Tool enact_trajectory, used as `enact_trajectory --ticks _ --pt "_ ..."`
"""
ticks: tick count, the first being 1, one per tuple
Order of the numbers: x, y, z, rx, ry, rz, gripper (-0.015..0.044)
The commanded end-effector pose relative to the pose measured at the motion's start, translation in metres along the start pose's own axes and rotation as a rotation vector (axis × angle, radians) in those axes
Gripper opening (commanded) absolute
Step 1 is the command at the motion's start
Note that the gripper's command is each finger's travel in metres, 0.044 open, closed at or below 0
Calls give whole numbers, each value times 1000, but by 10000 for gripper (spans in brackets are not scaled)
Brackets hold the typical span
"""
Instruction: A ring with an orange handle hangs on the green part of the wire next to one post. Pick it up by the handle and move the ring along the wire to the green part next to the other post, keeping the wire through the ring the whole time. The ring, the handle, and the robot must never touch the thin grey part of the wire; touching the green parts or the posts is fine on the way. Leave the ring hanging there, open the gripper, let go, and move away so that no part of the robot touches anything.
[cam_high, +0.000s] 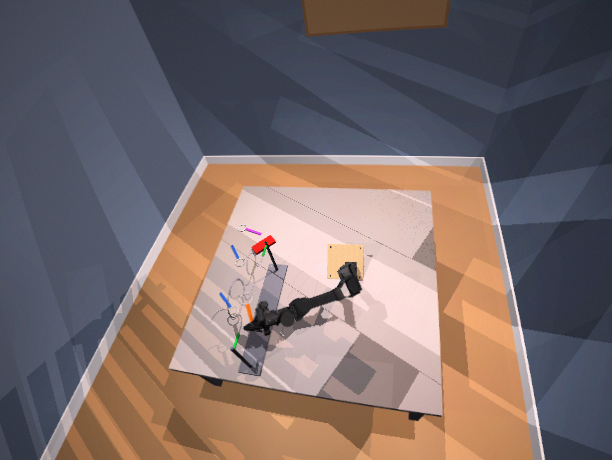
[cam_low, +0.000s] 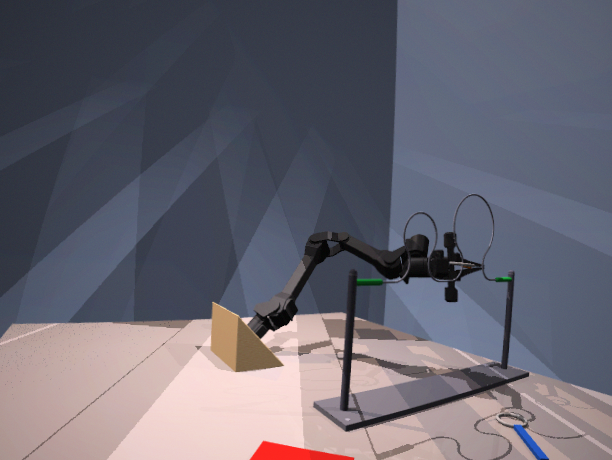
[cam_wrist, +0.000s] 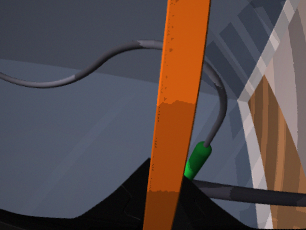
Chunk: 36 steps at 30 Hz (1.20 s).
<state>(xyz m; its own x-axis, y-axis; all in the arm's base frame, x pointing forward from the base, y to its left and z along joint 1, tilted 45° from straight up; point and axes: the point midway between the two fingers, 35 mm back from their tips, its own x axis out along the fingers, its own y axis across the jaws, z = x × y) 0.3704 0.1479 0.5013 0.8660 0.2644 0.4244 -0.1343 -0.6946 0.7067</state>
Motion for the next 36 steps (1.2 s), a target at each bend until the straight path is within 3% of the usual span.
enact_trajectory --ticks 1,36 --pt "-3 -20 2 -99 14 -63 -150" --pt "-52 -127 61 -844 113 -500 -150"
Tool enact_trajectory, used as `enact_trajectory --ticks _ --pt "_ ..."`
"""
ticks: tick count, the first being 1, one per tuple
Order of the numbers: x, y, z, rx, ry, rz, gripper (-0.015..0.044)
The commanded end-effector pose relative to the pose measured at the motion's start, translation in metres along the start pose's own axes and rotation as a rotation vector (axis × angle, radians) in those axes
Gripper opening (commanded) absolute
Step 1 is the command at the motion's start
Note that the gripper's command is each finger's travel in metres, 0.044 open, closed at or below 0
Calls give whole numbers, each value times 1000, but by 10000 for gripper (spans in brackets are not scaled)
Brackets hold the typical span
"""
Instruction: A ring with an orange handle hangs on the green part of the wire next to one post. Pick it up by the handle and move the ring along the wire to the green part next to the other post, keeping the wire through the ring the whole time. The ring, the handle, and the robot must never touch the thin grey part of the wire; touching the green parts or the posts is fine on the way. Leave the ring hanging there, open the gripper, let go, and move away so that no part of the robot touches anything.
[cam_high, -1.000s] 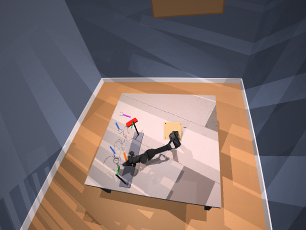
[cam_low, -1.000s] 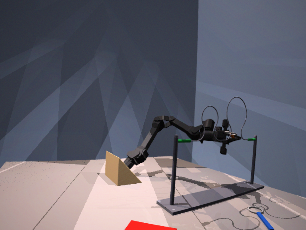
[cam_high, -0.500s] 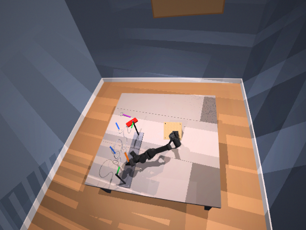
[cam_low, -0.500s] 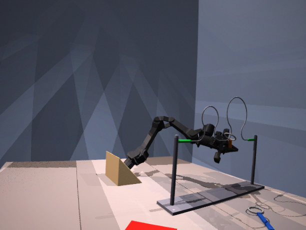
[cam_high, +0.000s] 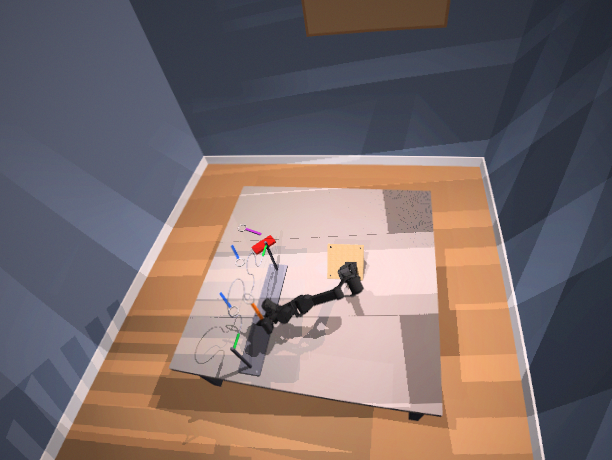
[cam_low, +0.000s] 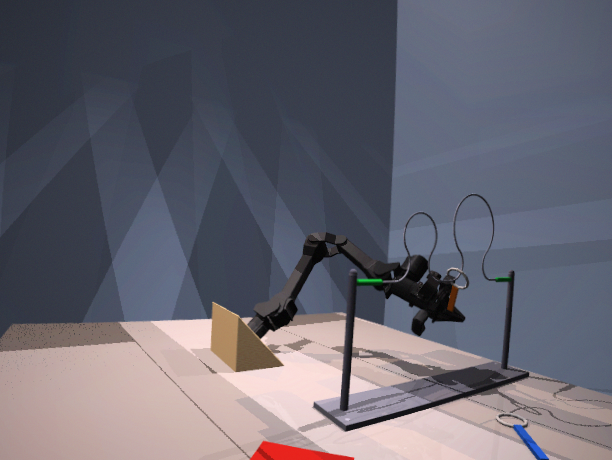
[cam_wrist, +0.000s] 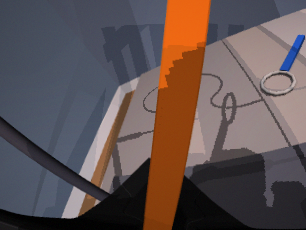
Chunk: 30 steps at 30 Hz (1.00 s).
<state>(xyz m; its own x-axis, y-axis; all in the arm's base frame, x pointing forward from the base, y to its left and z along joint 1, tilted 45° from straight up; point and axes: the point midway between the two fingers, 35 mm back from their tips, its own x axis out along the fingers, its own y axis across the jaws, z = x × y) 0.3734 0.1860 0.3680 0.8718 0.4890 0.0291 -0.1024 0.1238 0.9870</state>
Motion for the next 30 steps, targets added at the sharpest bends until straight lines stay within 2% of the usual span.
enact_trajectory --ticks 1,16,30 --pt "-4 -17 1 -95 12 -53 -150" --pt "-17 -64 12 -352 45 -204 -150" --pt "-28 -90 26 -476 60 -277 -150"
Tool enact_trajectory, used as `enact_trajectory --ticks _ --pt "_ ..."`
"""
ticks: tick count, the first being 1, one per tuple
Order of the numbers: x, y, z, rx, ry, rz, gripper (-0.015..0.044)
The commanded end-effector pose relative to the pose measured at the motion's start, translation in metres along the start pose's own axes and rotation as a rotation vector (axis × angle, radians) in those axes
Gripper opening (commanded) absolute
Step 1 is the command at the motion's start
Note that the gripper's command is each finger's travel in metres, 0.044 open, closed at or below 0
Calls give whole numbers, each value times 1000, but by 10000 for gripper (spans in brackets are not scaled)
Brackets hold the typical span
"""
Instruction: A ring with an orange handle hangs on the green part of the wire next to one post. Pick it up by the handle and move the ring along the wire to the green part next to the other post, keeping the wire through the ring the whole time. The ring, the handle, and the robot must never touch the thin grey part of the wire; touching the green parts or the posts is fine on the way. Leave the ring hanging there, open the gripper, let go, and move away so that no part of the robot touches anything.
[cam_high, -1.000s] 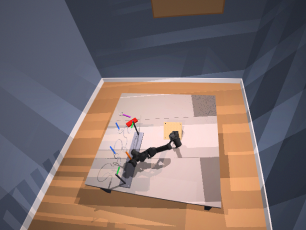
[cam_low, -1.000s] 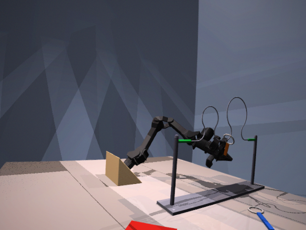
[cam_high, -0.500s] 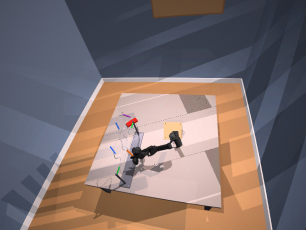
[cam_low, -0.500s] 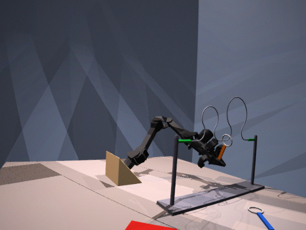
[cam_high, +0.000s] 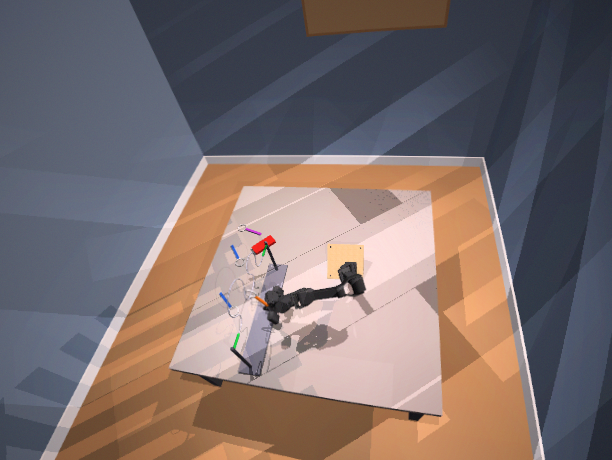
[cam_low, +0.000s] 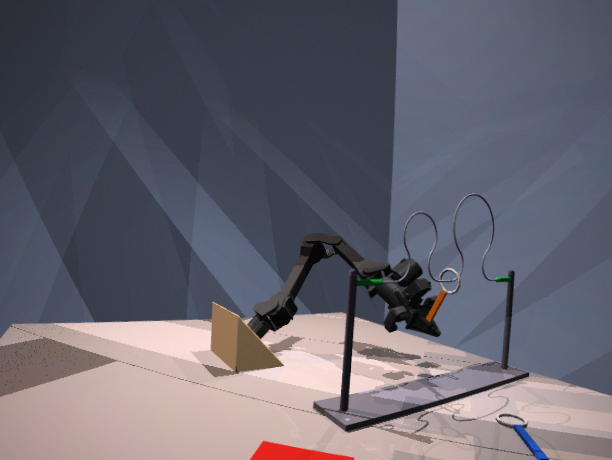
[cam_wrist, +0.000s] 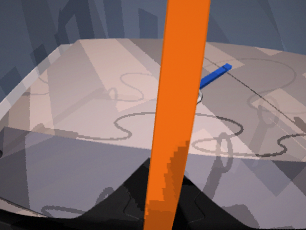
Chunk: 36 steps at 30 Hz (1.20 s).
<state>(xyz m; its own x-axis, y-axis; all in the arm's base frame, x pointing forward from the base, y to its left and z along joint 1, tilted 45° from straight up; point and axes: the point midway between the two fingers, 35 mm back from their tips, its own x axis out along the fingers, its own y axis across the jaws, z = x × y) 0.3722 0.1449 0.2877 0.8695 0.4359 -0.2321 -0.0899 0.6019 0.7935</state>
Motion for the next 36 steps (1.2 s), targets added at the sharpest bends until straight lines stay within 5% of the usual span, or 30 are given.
enact_trajectory --ticks 1,36 --pt "-3 -9 0 -30 4 -16 -150" --pt "-14 -73 6 -252 30 -147 -150"
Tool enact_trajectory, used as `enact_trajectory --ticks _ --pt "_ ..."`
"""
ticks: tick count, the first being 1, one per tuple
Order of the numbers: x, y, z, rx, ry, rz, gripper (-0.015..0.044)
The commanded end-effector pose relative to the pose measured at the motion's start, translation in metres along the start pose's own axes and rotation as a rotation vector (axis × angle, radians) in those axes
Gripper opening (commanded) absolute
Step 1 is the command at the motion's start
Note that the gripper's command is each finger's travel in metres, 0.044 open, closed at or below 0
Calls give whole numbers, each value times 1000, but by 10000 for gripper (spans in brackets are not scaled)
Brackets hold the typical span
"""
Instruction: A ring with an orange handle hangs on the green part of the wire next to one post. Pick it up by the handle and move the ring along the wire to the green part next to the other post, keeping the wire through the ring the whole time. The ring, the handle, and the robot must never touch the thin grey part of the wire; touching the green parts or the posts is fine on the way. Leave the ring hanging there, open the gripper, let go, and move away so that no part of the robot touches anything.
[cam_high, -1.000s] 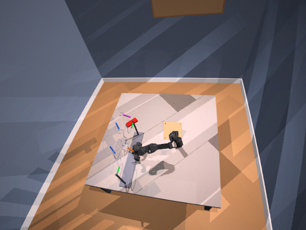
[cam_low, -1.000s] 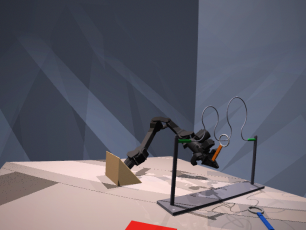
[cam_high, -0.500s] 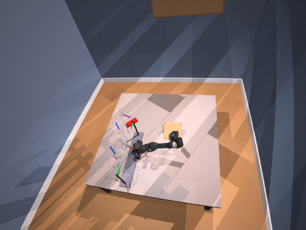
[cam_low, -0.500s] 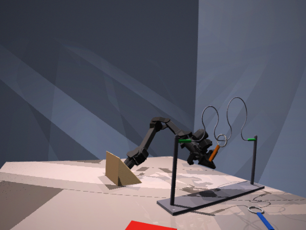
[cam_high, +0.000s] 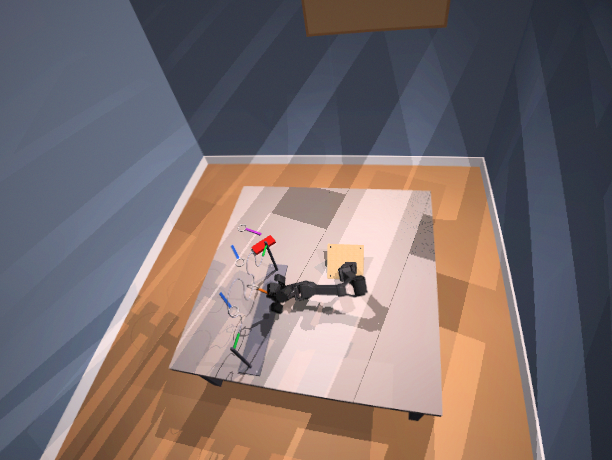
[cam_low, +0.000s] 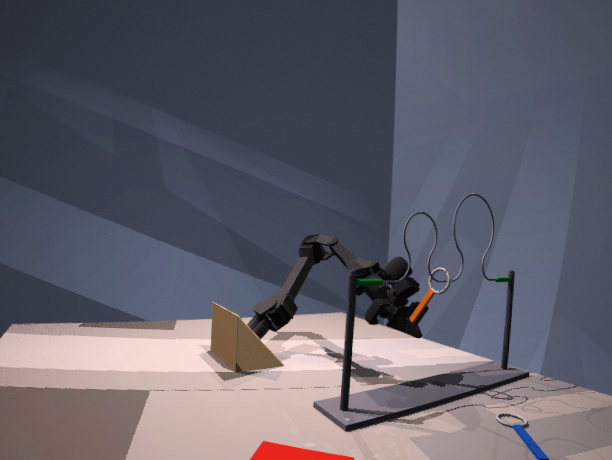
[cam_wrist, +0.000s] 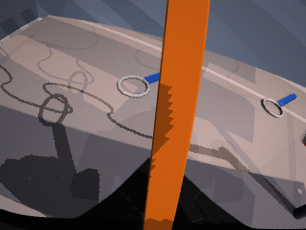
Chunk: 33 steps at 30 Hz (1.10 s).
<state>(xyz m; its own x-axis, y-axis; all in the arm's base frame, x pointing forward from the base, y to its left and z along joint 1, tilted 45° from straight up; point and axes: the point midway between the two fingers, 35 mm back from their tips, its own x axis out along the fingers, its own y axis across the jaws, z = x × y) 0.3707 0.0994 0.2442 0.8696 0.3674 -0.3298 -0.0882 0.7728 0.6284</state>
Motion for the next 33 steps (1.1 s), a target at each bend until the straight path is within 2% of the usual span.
enact_trajectory --ticks 1,33 --pt "-2 -14 -1 -55 10 -35 -150" --pt "-39 -115 40 -700 94 -407 -150"
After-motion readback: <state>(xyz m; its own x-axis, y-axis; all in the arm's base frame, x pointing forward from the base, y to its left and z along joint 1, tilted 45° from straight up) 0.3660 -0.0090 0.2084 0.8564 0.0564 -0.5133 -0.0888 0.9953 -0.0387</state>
